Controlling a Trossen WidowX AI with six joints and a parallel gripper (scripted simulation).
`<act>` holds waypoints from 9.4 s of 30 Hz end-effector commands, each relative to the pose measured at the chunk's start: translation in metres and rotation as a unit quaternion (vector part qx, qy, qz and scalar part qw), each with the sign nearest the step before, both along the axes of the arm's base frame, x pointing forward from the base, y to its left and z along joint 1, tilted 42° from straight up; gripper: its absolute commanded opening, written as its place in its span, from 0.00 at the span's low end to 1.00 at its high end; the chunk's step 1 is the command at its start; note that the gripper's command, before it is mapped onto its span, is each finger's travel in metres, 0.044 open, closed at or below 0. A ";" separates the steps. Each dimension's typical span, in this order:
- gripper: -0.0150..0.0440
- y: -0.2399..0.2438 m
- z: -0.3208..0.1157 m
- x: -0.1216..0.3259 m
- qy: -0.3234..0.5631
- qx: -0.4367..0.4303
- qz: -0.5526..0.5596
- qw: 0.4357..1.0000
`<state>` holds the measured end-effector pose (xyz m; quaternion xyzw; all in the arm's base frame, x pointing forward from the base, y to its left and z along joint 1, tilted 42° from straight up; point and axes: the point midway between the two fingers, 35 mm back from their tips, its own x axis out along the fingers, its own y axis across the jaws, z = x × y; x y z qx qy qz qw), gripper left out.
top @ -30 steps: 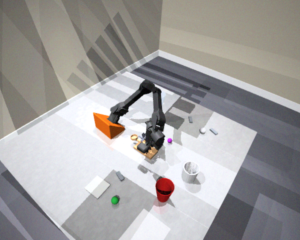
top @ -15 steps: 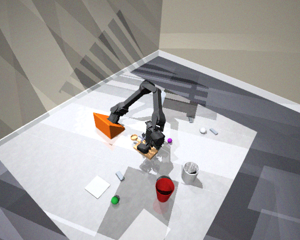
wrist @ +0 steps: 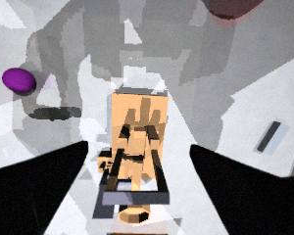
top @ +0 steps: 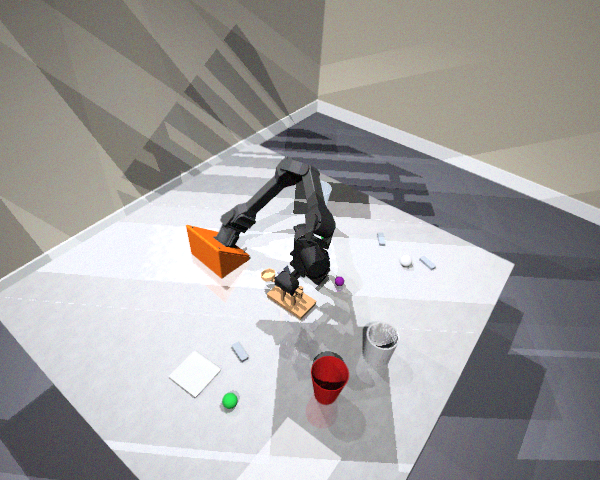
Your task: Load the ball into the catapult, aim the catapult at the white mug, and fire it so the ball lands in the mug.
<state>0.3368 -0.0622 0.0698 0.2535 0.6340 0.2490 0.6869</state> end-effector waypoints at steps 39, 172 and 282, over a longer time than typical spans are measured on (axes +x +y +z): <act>1.00 0.028 -0.031 -0.001 0.000 0.001 -0.002 1.000; 0.91 -0.031 0.043 0.001 -0.002 -0.004 -0.014 1.000; 0.25 0.060 0.097 0.014 0.017 -0.024 0.016 0.999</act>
